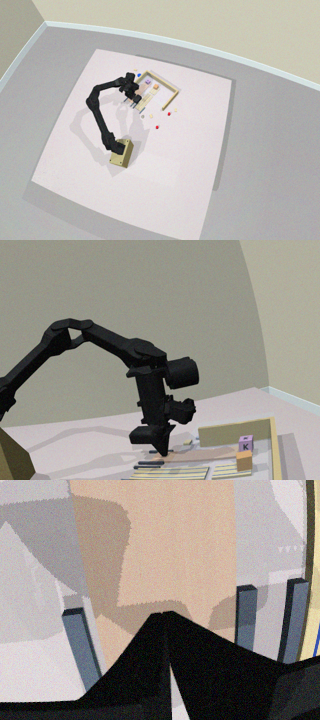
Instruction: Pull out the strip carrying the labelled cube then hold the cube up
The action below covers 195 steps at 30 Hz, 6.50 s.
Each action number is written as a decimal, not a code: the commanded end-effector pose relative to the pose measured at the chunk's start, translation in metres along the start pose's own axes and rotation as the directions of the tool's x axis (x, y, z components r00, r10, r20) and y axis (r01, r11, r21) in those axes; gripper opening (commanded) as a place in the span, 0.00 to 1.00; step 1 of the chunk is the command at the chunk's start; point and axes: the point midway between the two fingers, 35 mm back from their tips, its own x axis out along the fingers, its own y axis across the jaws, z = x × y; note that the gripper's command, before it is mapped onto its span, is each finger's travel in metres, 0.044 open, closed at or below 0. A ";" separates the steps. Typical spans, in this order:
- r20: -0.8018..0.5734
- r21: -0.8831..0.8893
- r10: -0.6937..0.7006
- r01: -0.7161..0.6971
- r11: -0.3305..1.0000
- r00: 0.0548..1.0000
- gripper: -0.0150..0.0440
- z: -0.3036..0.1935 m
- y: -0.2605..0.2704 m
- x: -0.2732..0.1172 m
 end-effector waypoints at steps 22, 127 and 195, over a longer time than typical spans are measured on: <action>0.001 0.004 -0.006 0.005 1.000 1.000 0.25 0.000 -0.002 0.003; -0.003 0.008 -0.005 0.005 1.000 1.000 0.25 -0.102 0.000 0.009; -0.006 0.011 -0.005 0.005 1.000 1.000 0.25 -0.179 0.000 0.010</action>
